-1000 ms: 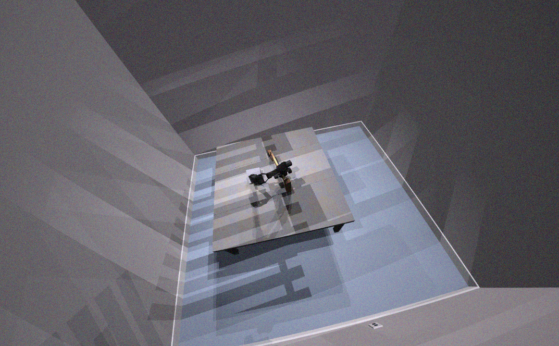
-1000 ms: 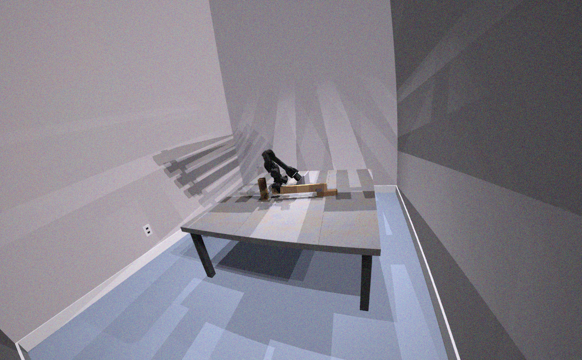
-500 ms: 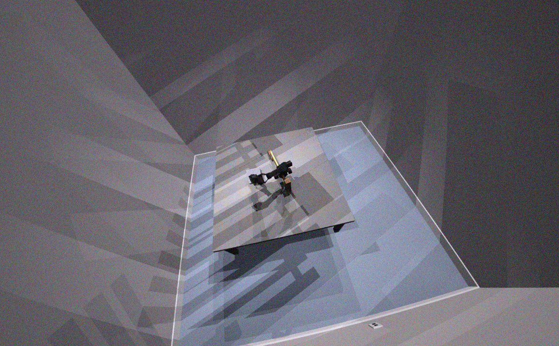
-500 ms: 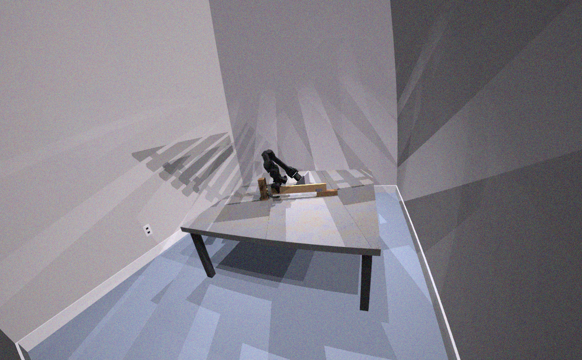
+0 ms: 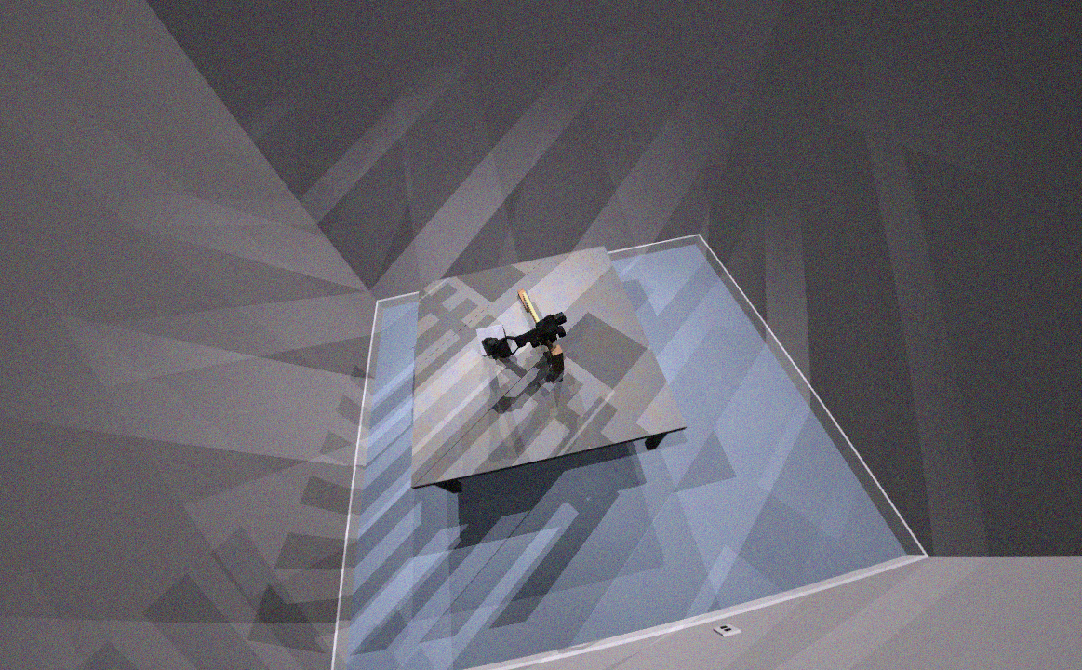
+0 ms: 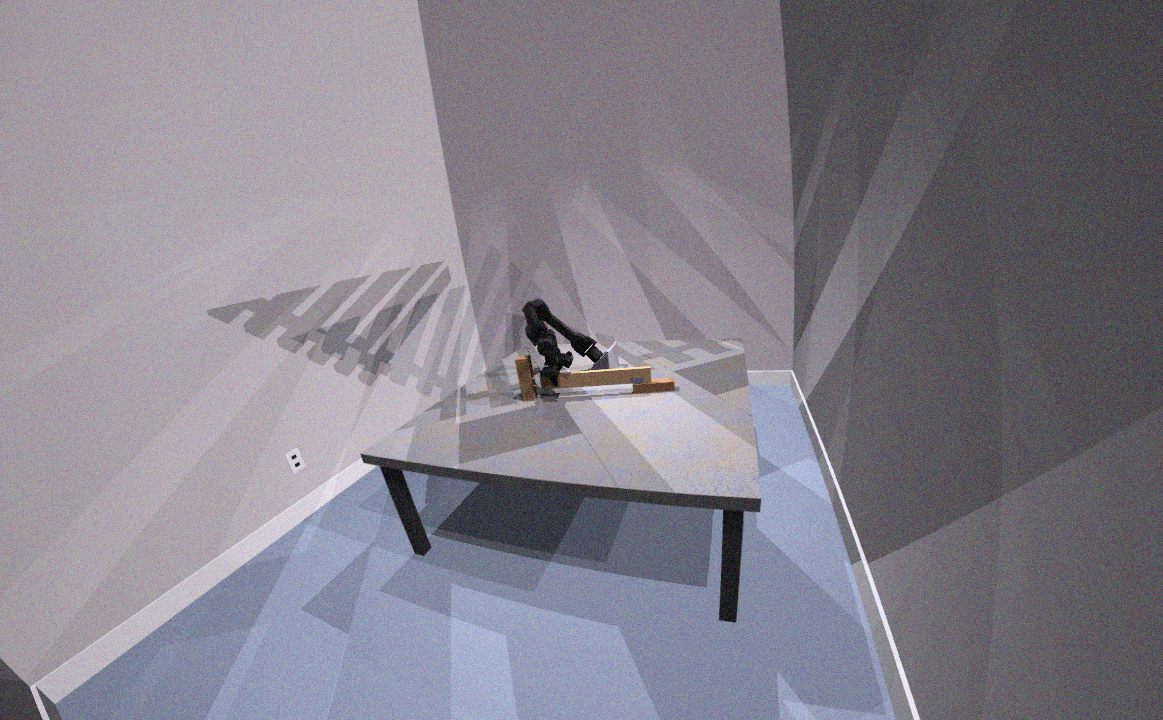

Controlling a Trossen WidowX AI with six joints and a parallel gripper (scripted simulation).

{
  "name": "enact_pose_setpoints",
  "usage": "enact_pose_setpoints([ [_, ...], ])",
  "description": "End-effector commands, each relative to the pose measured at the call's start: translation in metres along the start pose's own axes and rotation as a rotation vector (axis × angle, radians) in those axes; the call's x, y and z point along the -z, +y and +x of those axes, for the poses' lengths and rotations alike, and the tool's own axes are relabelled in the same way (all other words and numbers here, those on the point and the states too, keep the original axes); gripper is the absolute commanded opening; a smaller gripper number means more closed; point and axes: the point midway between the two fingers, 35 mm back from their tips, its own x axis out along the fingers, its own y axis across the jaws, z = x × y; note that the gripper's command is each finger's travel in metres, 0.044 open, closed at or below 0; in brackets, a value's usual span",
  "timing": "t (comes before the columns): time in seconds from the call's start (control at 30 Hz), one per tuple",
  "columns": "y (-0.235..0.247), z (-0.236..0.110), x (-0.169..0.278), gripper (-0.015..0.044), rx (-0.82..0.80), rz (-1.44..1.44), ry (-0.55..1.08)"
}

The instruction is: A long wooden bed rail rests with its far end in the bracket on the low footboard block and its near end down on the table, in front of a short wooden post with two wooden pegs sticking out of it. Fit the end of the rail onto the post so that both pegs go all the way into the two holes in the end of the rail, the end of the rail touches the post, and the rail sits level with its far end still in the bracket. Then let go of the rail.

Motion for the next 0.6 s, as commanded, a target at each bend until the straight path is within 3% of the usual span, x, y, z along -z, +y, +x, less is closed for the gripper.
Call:
enact_pose_setpoints([
  [0.0,-0.0014,-0.0016,0.0023,0.0000,0.007,-0.003,0.003],
  [0.57,-0.0014,-0.0029,0.0074,0.0000,0.007,-0.003,0.004],
])
